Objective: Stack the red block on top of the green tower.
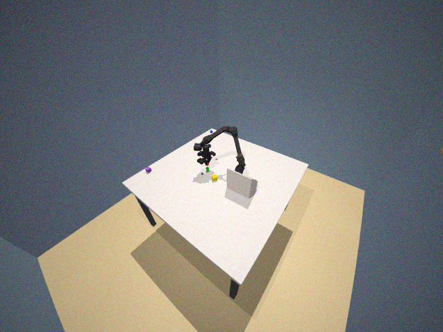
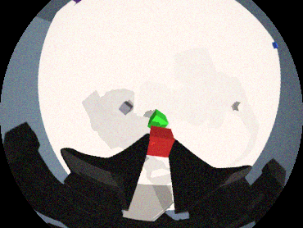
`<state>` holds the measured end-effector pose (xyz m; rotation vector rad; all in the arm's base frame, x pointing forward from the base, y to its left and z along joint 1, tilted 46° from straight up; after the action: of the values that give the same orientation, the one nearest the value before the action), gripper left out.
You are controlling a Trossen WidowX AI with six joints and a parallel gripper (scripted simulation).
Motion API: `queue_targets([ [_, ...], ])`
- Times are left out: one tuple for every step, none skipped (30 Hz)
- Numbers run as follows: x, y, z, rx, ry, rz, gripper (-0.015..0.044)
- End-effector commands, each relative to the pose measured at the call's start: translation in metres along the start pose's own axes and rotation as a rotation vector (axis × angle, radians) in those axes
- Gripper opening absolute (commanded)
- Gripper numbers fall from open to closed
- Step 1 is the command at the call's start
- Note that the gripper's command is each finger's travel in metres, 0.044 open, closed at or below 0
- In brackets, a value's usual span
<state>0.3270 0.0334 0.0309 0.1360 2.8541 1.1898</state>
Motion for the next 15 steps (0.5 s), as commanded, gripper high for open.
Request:
queue_targets([
  [0.001, -0.011, 0.001, 0.006, 0.01, 0.004, 0.0],
  [0.001, -0.016, 0.001, 0.006, 0.01, 0.004, 0.0],
  [0.001, -0.02, 0.001, 0.007, 0.01, 0.004, 0.0],
  [0.001, -0.025, 0.001, 0.007, 0.01, 0.004, 0.0],
  [0.001, -0.029, 0.001, 0.007, 0.01, 0.004, 0.0],
  [0.001, -0.031, 0.001, 0.008, 0.01, 0.004, 0.0],
  [0.001, -0.032, 0.001, 0.008, 0.01, 0.004, 0.0],
  [0.001, -0.032, 0.001, 0.008, 0.01, 0.004, 0.0],
  [0.001, -0.032, 0.001, 0.008, 0.01, 0.004, 0.0],
  [0.001, -0.032, 0.001, 0.008, 0.01, 0.004, 0.0],
  [0.001, -0.032, 0.001, 0.008, 0.01, 0.004, 0.0],
  [0.001, -0.032, 0.001, 0.008, 0.01, 0.004, 0.0],
  [0.001, -0.032, 0.001, 0.008, 0.01, 0.004, 0.0],
  [0.001, -0.032, 0.001, 0.008, 0.01, 0.004, 0.0],
  [0.001, -0.032, 0.001, 0.008, 0.01, 0.004, 0.0],
])
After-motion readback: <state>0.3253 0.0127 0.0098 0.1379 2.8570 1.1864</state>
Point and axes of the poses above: the point midway between the two fingers, 35 mm back from their tips, its own y axis back along the fingers, its own z axis across the jaws, x = y × z, the point moved 7 cm from there along y, back along the fingers, and after that the axes turned 8 degrees about y, right-handed, at the moved point
